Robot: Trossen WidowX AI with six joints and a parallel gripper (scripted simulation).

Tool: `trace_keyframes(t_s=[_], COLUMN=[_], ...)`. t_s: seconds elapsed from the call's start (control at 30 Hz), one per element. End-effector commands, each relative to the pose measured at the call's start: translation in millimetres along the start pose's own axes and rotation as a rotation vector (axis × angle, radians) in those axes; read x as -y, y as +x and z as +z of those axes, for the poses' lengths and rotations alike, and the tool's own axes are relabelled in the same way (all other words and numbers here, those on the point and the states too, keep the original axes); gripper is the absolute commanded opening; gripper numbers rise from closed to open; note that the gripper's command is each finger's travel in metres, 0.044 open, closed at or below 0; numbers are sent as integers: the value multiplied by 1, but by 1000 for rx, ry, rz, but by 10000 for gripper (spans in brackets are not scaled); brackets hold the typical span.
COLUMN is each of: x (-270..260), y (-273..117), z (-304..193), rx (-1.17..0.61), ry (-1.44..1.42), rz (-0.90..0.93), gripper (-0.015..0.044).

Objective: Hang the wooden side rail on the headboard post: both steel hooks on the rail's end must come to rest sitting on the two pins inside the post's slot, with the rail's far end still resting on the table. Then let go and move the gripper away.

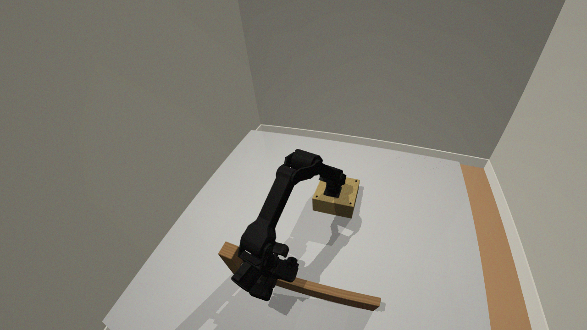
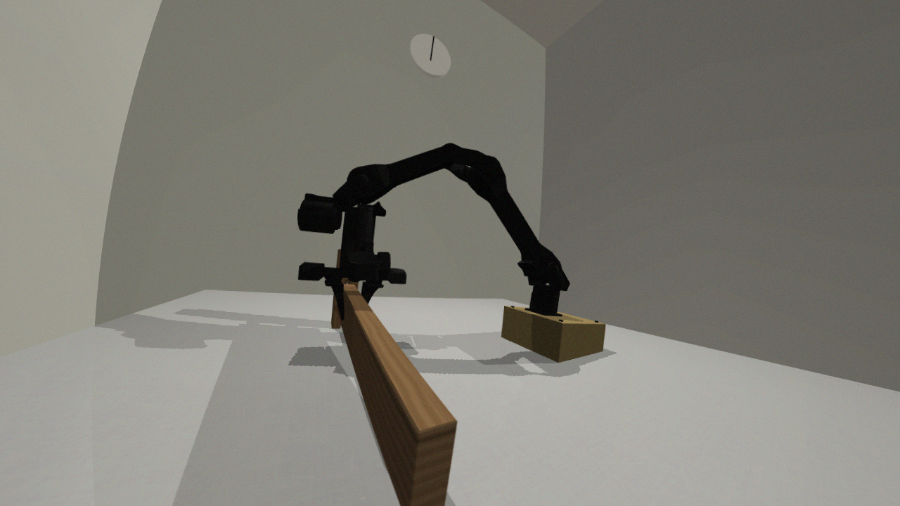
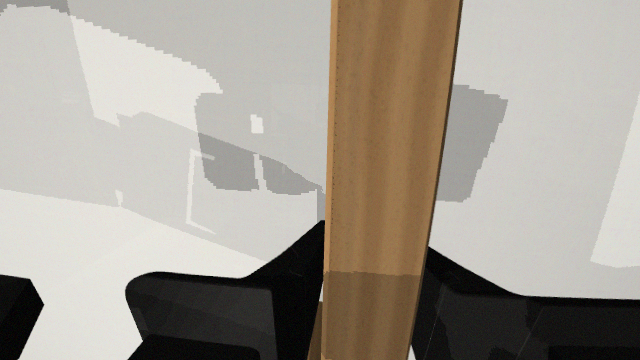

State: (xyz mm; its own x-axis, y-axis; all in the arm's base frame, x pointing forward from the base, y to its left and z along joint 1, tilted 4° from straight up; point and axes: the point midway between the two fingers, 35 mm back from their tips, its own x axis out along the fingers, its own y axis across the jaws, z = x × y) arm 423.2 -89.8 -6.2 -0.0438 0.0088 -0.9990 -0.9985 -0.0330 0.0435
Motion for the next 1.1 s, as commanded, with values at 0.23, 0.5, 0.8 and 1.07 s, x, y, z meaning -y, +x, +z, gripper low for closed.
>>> trace_keyframes(t_s=[0.23, 0.5, 0.8, 1.07], x=[0, 0, 0, 1], y=[-1, 0, -1, -2], z=[-3, -4, -5, -6], rx=[-6, -6, -6, -6], ry=[-3, -3, -3, -3], rz=[-5, -5, -5, -5], gripper=[0, 0, 0, 0])
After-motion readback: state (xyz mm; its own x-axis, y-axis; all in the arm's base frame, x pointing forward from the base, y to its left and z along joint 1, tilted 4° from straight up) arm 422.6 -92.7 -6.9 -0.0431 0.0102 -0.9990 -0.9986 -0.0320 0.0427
